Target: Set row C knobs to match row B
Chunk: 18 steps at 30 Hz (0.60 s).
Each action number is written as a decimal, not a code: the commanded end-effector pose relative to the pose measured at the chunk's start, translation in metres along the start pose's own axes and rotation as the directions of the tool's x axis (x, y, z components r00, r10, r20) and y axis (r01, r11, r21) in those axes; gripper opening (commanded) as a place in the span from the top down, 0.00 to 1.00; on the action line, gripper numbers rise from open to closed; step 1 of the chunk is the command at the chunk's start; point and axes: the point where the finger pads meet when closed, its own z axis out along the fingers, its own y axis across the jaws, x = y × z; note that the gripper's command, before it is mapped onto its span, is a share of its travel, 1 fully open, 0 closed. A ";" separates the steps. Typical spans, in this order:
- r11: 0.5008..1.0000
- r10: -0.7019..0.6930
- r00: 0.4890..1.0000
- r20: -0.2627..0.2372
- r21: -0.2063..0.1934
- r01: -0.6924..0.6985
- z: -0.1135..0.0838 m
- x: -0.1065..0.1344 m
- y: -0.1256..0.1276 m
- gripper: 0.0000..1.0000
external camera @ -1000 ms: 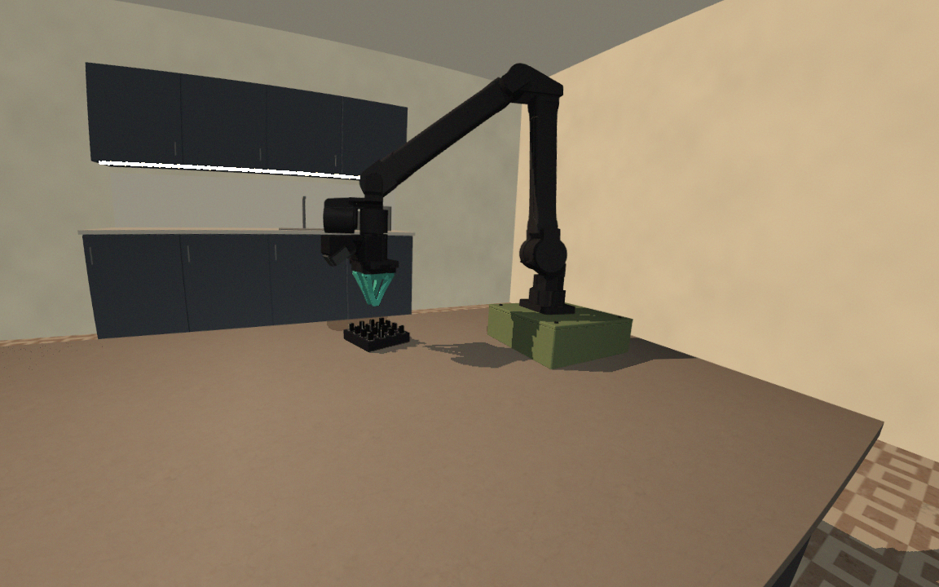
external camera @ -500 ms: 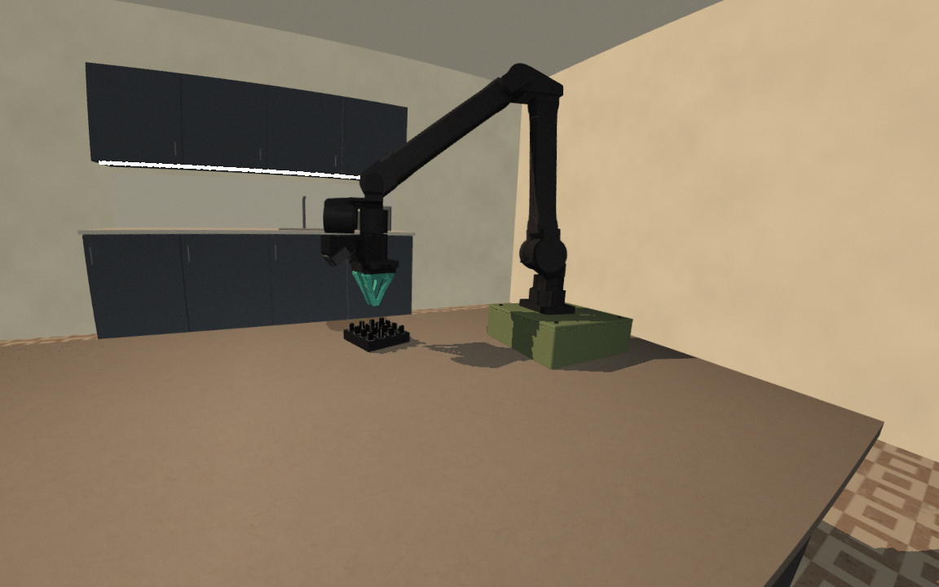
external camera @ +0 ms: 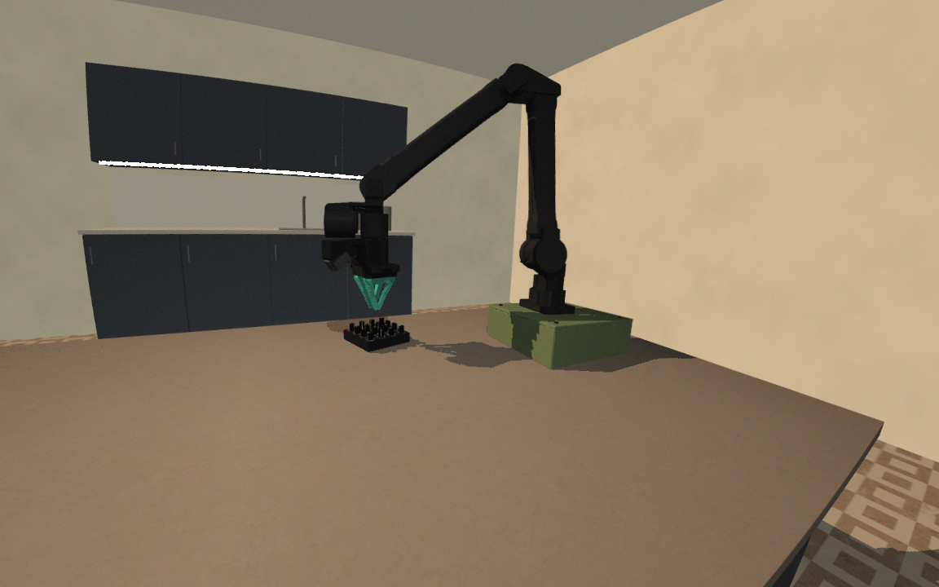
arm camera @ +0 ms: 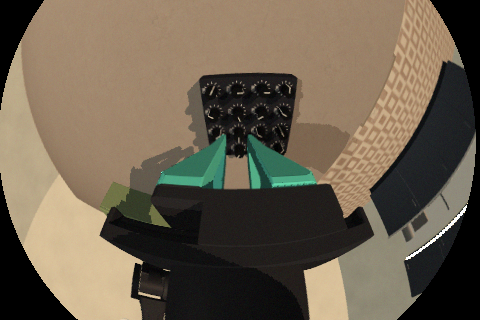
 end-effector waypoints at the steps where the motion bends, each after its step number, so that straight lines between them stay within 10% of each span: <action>1: 1.000 -0.012 1.000 0.024 0.011 0.012 0.003 -0.010 -0.005 0.81; 18: 1.000 -0.001 1.000 0.017 0.007 0.001 0.025 -0.004 -0.007 0.81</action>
